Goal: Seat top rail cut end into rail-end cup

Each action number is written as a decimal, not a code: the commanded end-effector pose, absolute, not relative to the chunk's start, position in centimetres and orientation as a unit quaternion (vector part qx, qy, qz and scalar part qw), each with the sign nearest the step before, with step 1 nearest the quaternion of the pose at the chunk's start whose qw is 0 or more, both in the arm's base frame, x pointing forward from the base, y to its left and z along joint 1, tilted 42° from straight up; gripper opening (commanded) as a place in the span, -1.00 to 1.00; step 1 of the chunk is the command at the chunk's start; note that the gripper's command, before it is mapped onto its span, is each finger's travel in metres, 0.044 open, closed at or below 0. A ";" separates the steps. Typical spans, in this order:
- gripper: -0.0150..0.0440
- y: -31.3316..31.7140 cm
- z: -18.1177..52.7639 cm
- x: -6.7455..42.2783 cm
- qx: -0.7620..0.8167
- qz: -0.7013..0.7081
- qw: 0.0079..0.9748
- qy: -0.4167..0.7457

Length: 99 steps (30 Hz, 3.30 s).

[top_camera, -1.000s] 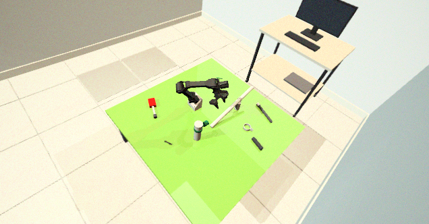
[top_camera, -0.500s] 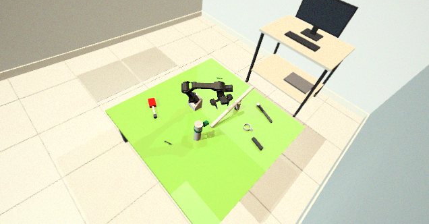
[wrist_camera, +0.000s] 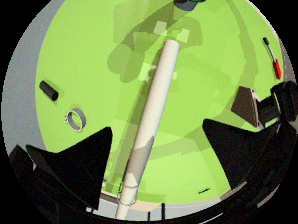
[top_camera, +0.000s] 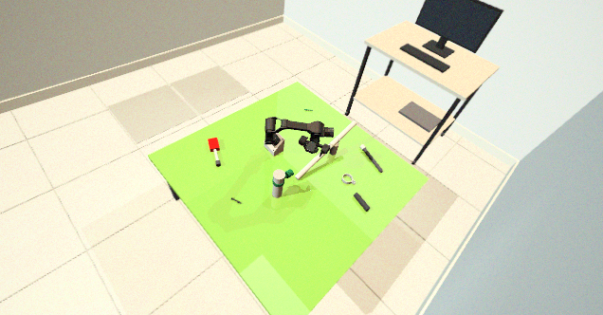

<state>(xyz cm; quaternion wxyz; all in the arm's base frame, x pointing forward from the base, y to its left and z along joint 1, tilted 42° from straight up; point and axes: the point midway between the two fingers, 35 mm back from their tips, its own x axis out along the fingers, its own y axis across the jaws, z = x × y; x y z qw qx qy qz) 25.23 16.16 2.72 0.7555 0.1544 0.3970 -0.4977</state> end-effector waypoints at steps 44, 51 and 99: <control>1.00 11.2 -4.3 26.2 0.265 -0.595 0.687 0.321; 1.00 10.4 -5.2 26.3 0.265 -0.595 0.687 0.321; -0.49 9.0 -6.3 26.5 0.257 -0.601 0.689 0.313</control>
